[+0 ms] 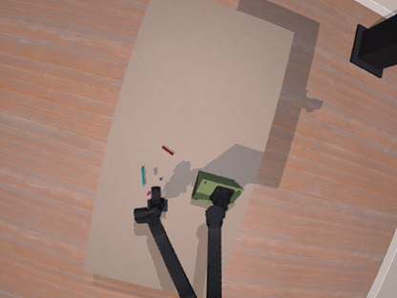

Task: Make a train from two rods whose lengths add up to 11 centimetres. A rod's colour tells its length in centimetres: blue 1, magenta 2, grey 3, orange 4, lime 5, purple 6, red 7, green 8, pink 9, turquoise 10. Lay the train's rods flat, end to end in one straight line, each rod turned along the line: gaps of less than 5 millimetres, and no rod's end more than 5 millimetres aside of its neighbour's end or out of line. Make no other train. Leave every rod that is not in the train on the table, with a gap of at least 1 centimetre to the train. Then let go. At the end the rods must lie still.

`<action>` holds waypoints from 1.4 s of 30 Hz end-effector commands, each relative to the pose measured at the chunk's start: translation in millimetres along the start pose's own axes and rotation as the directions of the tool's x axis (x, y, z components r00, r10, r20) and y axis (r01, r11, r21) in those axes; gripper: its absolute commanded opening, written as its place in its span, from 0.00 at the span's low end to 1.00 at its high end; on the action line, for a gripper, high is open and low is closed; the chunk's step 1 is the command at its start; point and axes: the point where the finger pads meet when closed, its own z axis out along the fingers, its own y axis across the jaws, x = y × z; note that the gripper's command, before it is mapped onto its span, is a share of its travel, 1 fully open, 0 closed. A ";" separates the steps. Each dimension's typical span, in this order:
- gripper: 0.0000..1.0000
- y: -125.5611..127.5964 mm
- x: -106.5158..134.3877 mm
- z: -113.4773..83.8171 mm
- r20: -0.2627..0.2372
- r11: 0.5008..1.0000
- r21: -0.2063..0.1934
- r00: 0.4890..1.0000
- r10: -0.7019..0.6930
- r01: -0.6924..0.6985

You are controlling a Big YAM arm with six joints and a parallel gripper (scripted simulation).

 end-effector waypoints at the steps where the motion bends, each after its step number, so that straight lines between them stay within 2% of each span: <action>1: 0.23 0.1 1.3 4.0 0.002 1.000 0.001 1.000 0.002 -0.002; 4: 0.23 1.4 -3.7 -0.8 0.007 1.000 -0.007 1.000 0.020 -0.020; 41: 0.23 1.2 -3.9 -0.1 0.007 1.000 -0.006 1.000 0.018 -0.018; 42: 0.04 1.2 -3.9 -0.1 0.007 1.000 -0.006 1.000 0.018 -0.018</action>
